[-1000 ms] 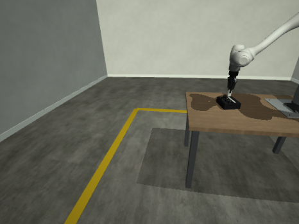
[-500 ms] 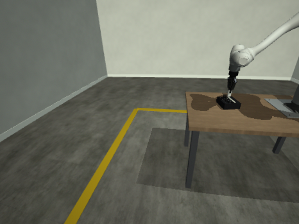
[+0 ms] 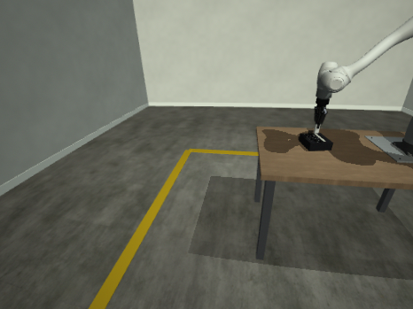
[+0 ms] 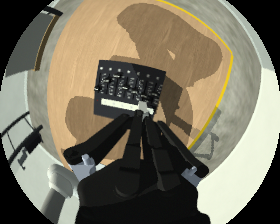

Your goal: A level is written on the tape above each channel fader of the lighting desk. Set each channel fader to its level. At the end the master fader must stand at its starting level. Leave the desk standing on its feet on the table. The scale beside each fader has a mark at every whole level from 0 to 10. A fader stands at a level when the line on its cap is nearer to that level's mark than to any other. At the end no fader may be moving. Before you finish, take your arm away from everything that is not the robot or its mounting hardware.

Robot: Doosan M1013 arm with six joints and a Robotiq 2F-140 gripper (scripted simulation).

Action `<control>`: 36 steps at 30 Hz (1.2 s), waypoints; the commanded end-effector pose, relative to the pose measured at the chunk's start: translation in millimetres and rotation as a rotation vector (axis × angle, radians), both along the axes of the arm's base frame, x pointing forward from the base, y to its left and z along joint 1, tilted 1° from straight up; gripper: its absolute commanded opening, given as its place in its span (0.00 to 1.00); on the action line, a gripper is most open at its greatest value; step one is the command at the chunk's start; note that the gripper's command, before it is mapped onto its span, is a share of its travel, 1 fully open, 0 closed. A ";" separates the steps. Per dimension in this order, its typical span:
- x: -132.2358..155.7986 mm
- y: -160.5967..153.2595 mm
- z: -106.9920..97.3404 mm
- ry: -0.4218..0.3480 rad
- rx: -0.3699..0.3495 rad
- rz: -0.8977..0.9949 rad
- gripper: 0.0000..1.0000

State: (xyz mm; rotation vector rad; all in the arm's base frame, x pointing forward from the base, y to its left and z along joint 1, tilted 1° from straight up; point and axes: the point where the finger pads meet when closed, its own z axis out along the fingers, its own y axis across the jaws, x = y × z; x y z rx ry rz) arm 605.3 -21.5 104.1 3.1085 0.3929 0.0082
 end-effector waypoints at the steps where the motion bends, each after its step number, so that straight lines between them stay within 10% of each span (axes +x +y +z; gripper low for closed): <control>1: 0.0 0.0 0.1 0.000 0.000 0.000 0.00; 36: 0.0 0.0 -6.7 0.000 0.000 0.000 0.00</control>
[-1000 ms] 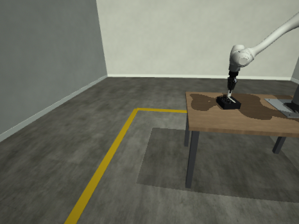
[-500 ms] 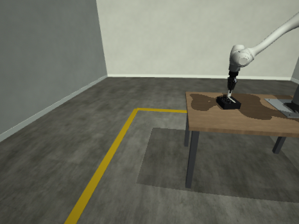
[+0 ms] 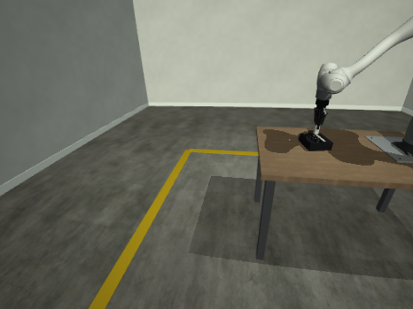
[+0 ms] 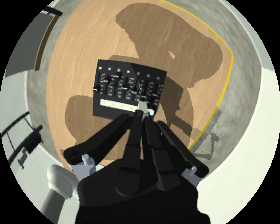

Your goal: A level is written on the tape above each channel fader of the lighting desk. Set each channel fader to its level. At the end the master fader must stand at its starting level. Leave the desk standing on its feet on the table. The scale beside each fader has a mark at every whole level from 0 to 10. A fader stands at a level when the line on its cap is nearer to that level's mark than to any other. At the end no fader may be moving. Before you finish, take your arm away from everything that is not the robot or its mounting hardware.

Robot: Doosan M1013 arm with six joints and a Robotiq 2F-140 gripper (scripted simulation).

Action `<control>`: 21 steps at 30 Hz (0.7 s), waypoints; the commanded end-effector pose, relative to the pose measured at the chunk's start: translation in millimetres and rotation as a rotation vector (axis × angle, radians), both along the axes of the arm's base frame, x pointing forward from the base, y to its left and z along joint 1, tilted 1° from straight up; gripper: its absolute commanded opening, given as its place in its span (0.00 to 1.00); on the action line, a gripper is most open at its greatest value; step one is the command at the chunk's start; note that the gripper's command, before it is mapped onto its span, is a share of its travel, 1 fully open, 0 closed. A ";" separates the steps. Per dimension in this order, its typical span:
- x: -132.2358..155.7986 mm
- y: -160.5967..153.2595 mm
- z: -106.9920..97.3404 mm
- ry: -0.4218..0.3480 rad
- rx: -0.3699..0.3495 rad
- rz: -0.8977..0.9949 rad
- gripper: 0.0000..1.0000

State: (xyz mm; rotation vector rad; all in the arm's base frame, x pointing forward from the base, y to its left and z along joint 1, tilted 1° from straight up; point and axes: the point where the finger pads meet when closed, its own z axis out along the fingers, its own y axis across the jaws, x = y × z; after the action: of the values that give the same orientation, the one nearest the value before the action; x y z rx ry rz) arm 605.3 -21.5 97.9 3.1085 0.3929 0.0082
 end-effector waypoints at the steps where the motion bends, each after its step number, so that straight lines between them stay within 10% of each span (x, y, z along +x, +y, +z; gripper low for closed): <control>1: 0.0 0.0 -1.3 0.000 0.000 0.000 0.00; 21: 0.0 0.0 -5.7 0.000 0.000 0.000 0.00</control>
State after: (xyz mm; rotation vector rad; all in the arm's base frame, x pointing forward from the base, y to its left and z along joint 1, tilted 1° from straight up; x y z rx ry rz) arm 605.4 -21.6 92.1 3.1085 0.3929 0.0082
